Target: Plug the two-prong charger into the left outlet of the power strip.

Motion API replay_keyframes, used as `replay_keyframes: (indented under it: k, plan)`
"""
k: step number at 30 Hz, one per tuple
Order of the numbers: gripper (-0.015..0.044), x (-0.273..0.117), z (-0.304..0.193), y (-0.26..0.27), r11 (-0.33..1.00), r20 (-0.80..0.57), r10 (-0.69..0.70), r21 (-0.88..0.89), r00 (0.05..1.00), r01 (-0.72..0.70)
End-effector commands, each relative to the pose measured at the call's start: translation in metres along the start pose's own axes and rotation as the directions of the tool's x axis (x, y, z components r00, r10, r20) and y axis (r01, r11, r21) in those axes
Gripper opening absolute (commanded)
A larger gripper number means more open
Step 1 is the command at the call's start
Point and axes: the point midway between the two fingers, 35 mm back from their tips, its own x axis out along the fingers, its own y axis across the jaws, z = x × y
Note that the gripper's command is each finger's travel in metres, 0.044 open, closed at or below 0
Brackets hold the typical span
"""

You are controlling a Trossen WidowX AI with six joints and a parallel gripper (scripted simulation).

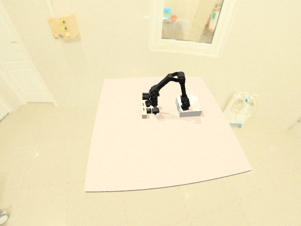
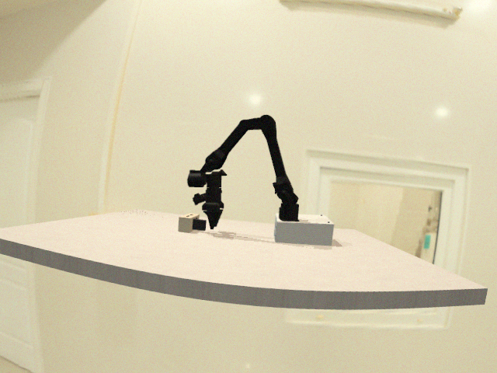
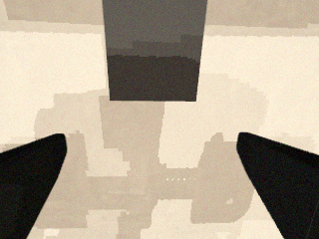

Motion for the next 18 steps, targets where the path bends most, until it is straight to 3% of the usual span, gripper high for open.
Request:
replay_keyframes:
  k: [1,9,13,18]
  plan:
    - [0.0440,0.000,-0.004,0.000,1.000,0.002,0.002,-0.003,1.000,-0.002]
    - [0.0440,0.000,-0.008,0.000,1.000,0.008,0.001,0.001,1.000,-0.001]
    - [0.0440,-0.022,-0.001,0.000,1.000,0.190,0.005,0.007,0.982,-0.006]
    - [0.0440,-0.058,0.004,0.000,1.000,0.453,0.003,0.004,0.891,-0.006]
